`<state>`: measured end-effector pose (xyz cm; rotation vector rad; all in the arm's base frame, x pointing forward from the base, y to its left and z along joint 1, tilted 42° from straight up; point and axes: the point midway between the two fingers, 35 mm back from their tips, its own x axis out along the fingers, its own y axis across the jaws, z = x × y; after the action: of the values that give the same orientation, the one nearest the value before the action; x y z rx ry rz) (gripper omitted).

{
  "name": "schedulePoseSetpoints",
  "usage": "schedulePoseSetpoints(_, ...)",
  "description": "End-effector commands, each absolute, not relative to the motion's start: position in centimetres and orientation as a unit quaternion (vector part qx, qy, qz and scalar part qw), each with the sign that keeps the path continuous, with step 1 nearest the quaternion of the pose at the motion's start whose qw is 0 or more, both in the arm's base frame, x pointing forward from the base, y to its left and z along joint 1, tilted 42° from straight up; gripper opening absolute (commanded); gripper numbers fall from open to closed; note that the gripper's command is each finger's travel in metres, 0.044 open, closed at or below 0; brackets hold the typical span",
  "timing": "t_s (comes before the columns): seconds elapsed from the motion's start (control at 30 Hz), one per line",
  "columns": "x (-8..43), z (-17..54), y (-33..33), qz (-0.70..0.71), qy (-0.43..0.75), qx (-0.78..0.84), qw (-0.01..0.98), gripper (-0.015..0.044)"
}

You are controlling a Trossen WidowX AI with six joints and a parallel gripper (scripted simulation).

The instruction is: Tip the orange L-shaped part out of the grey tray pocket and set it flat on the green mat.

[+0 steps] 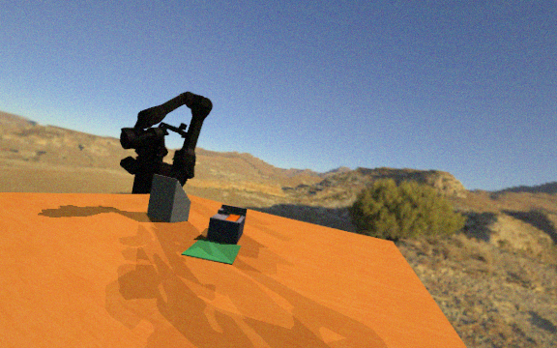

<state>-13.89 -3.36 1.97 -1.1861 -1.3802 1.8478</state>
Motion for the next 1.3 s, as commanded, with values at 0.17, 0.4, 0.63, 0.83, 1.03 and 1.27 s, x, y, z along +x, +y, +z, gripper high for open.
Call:
schedulePoseSetpoints(0.17,-5.4,0.6,-11.0,0.541,-0.651,-0.53,-0.046,0.018)
schedulePoseSetpoints(0.4,2.3,0.9,-13.2,0.379,-0.717,-0.521,-0.267,0.018)
schedulePoseSetpoints(0.63,10.2,2.3,-12.6,0.181,-0.74,-0.453,-0.463,0.018)
schedulePoseSetpoints(0.83,16.8,4.8,-10.0,-0.012,-0.715,-0.352,-0.604,0.018)
schedulePoseSetpoints(1.03,22.3,8.4,-5.3,-0.221,-0.635,-0.228,-0.704,0.018)
schedulePoseSetpoints(1.27,24.2,10.4,-2.6,-0.315,-0.58,-0.167,-0.732,0.018)
